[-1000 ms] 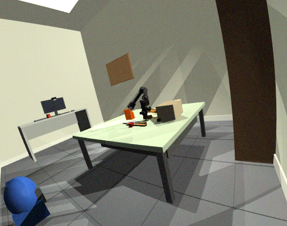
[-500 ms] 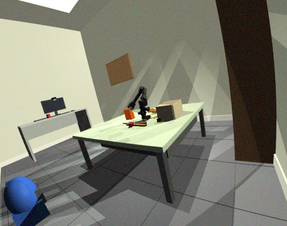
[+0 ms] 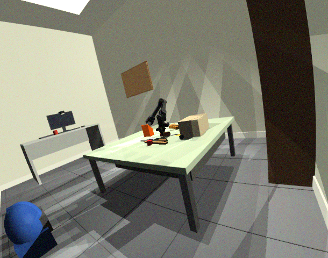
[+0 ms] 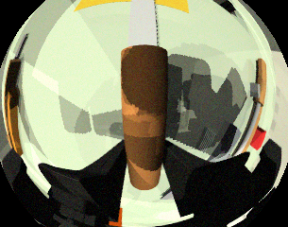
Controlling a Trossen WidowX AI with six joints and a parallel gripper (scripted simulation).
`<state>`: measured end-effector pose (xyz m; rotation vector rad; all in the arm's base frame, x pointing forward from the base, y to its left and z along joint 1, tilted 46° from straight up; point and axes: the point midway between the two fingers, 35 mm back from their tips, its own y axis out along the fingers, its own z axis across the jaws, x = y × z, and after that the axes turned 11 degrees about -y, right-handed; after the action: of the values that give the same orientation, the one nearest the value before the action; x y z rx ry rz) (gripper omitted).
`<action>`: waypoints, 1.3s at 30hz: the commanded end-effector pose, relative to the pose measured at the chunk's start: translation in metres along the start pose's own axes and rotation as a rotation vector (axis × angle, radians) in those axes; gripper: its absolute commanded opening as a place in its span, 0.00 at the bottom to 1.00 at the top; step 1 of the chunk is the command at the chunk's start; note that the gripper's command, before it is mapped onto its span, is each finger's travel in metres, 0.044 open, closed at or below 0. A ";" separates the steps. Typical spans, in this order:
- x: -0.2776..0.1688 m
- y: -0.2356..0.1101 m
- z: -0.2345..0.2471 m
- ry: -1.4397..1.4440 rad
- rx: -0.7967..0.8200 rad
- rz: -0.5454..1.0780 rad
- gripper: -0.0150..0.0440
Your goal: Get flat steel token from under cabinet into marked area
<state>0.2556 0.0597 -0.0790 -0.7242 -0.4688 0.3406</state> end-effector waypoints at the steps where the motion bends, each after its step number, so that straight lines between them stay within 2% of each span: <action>1: -0.008 0.001 0.002 0.002 0.002 0.002 0.25; 21: -0.038 0.001 0.005 0.003 0.002 0.003 0.25; 39: -0.033 -0.001 0.004 -0.097 0.001 0.001 0.25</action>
<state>0.2253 0.0459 -0.0860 -0.7137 -0.5329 0.3668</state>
